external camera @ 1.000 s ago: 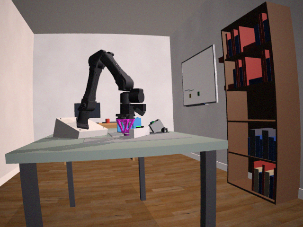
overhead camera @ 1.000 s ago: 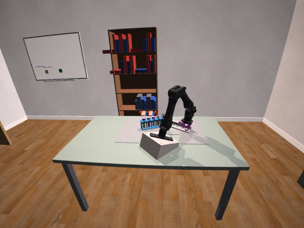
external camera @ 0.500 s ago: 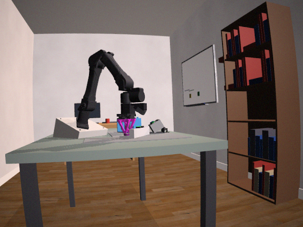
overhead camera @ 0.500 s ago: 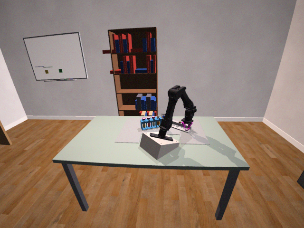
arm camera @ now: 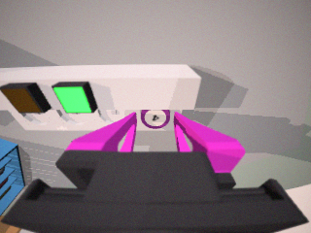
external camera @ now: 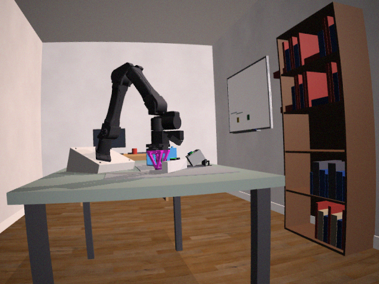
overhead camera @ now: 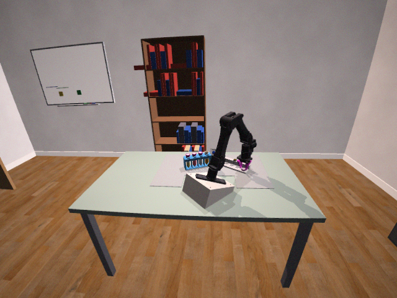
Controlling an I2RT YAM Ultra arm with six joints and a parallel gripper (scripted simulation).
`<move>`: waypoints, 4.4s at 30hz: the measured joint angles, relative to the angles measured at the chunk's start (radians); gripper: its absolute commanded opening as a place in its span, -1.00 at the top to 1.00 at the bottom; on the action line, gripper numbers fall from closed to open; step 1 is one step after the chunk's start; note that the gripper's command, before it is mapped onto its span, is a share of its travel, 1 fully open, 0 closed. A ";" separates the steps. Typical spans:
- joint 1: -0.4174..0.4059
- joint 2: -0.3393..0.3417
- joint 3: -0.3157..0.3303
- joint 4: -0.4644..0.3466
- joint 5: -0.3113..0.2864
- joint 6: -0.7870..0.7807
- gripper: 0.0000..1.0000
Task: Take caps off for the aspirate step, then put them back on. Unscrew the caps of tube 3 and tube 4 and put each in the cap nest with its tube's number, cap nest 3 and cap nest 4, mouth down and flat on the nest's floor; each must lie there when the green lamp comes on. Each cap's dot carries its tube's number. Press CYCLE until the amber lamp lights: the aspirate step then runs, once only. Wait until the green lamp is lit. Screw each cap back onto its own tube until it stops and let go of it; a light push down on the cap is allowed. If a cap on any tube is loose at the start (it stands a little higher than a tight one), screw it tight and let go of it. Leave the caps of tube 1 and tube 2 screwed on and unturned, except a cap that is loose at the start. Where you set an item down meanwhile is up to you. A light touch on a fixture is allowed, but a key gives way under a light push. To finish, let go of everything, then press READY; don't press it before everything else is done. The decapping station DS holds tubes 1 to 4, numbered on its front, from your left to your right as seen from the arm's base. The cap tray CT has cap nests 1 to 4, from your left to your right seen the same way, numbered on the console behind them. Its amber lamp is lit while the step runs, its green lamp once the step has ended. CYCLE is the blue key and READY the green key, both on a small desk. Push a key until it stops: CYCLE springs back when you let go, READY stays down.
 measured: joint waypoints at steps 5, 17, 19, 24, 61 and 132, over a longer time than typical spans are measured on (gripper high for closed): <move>0.000 0.004 -0.002 0.007 0.000 0.000 0.06; 0.000 0.004 -0.005 0.015 0.000 0.000 1.00; 0.000 0.004 -0.005 0.016 0.000 0.000 1.00; 0.000 0.004 -0.005 0.016 0.000 0.000 1.00; 0.000 -0.183 0.265 -0.414 0.000 0.000 1.00; 1.215 0.030 0.350 -0.546 0.331 -0.401 1.00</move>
